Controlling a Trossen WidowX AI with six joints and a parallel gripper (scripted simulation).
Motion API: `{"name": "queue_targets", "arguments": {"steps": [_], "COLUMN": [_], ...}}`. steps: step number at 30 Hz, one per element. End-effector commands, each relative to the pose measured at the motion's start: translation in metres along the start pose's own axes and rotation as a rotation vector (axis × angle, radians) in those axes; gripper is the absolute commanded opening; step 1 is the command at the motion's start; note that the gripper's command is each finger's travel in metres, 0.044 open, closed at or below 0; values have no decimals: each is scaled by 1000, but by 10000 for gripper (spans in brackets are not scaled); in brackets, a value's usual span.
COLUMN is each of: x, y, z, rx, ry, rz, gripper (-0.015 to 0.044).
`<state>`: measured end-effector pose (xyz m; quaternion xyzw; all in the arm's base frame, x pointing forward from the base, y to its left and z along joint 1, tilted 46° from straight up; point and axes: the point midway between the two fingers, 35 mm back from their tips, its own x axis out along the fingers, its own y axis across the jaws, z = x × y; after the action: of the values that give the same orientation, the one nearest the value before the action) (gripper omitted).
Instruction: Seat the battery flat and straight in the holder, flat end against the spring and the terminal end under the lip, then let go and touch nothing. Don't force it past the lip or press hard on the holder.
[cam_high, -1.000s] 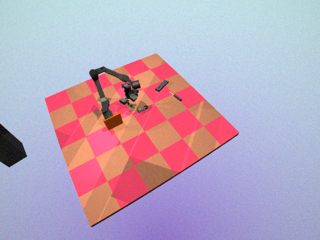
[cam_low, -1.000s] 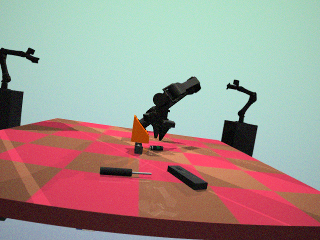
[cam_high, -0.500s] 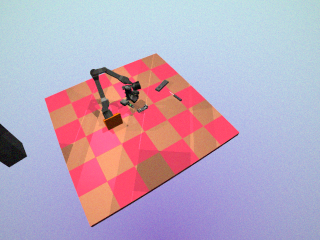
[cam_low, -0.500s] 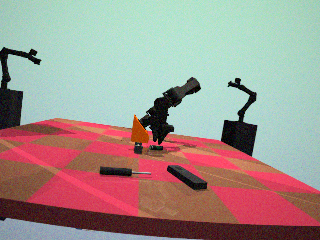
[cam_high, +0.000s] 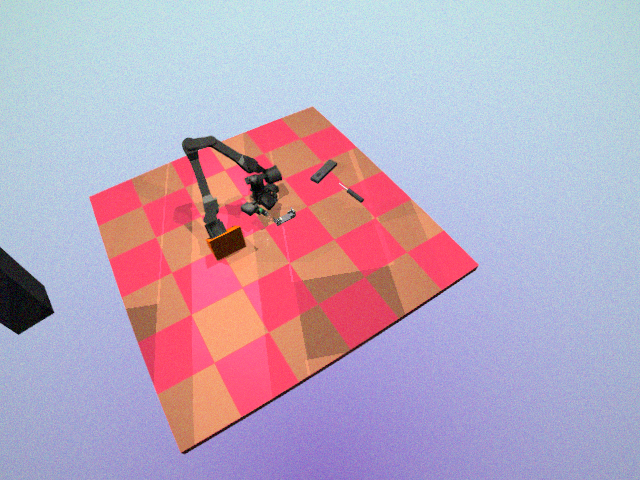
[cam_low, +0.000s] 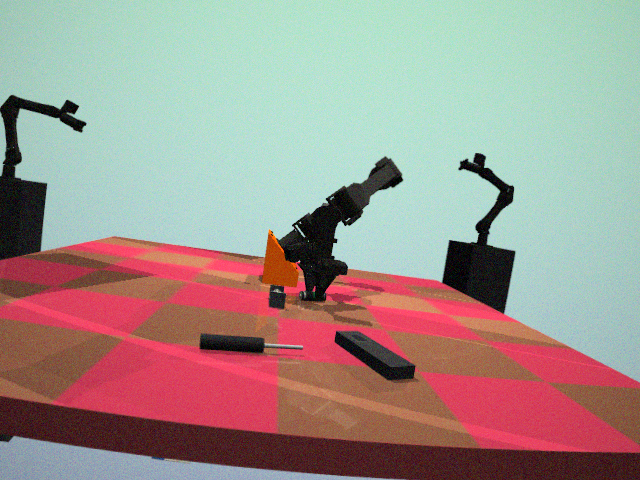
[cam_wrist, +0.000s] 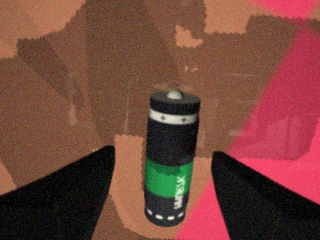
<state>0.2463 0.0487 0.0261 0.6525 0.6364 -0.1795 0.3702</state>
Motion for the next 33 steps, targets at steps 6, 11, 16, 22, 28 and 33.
{"name": "queue_targets", "arguments": {"steps": [6, 11, 16, 22, 28, 33], "x": [7, 7, 7, -14, -40, -43], "y": [-3, -3, -3, 1, -2, -2], "z": [0, 0, 0, 3, 1, 1], "rx": [12, 12, 12, -7, 11, 6], "ry": [9, 9, 9, -8, 5, 7], "rz": [-7, -7, -7, 13, -6, -8], "gripper": [105, 74, 74, 74, 74, 74]}}
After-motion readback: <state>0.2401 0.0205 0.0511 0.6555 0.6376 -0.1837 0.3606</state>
